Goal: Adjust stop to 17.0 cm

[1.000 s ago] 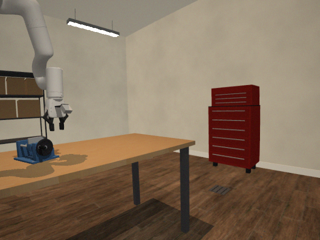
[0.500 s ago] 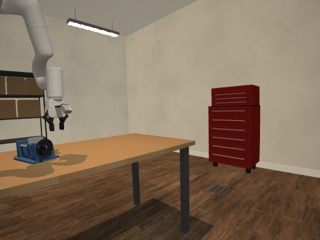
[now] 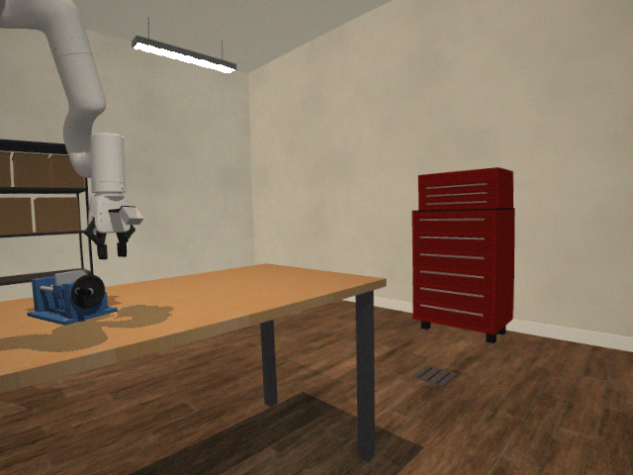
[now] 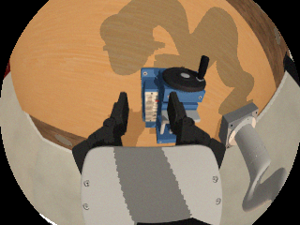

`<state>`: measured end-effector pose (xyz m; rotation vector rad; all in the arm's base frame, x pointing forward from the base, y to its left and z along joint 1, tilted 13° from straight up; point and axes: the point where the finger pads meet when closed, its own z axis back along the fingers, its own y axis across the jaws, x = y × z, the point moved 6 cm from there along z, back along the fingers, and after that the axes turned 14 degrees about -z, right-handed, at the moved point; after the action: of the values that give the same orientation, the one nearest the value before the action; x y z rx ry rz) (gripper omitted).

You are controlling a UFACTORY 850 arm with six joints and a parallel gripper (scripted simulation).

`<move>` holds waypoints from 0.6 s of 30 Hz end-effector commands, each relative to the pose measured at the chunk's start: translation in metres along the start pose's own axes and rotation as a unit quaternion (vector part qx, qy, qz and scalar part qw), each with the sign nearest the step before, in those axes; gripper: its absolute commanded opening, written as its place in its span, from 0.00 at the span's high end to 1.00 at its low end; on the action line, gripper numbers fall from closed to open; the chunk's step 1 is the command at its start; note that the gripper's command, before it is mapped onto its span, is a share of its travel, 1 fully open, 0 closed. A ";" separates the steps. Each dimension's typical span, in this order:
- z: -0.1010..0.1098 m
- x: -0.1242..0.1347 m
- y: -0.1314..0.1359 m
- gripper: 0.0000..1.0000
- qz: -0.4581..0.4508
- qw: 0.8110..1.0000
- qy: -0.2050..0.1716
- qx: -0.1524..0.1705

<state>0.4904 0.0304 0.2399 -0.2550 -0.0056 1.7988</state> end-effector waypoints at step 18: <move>0.000 -0.059 0.091 0.43 0.000 1.000 0.000 -0.001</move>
<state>0.4161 -0.0450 0.2357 -0.2560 -0.0005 1.7967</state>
